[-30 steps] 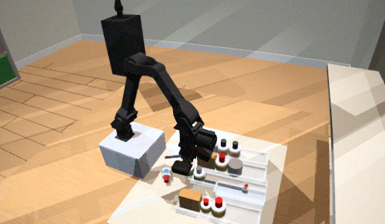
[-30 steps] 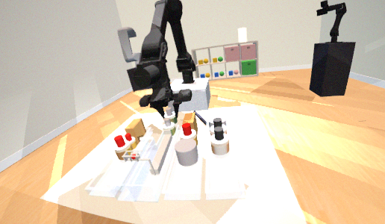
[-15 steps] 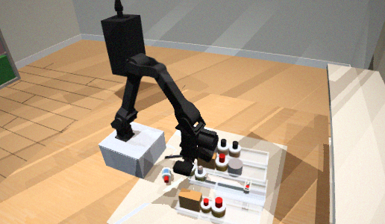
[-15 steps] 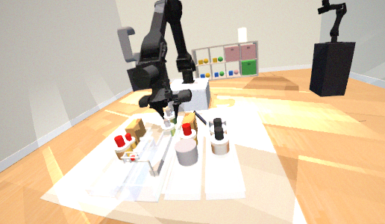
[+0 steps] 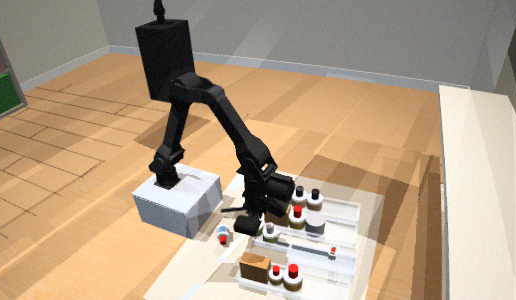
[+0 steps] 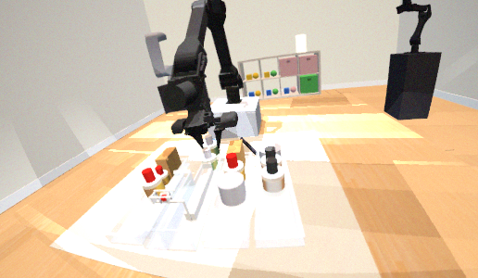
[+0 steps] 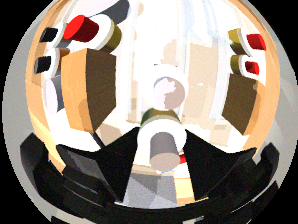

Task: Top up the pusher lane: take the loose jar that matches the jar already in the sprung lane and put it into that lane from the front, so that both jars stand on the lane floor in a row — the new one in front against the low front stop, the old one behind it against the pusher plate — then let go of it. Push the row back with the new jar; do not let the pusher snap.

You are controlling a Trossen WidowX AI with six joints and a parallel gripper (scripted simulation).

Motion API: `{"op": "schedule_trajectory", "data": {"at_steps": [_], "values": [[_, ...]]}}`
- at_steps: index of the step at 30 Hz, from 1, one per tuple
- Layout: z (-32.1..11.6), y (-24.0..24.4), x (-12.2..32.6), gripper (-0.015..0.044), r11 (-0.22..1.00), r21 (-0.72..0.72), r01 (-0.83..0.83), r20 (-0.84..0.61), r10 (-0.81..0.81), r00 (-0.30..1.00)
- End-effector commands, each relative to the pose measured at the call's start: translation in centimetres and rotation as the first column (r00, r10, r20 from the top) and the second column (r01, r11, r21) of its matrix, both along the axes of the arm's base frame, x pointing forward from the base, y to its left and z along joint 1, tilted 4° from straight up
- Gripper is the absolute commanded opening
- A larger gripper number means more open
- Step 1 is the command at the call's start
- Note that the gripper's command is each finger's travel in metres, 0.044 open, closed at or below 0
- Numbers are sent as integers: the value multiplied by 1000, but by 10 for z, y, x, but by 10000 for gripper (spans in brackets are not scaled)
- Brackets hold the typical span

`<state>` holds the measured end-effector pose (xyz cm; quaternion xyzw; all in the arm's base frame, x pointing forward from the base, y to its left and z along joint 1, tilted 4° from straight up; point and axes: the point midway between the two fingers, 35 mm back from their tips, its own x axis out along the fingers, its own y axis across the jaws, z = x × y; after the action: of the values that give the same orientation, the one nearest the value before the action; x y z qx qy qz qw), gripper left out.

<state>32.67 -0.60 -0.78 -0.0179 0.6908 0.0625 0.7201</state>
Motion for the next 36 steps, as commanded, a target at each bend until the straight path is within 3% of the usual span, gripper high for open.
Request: {"op": "schedule_trajectory", "data": {"at_steps": [1, 36], "values": [[4, 1, 11, 0, 1000, 2, 1, 32, -1, 999], [8, 3, 23, 0, 1000, 2, 1, 33, -1, 999]]}}
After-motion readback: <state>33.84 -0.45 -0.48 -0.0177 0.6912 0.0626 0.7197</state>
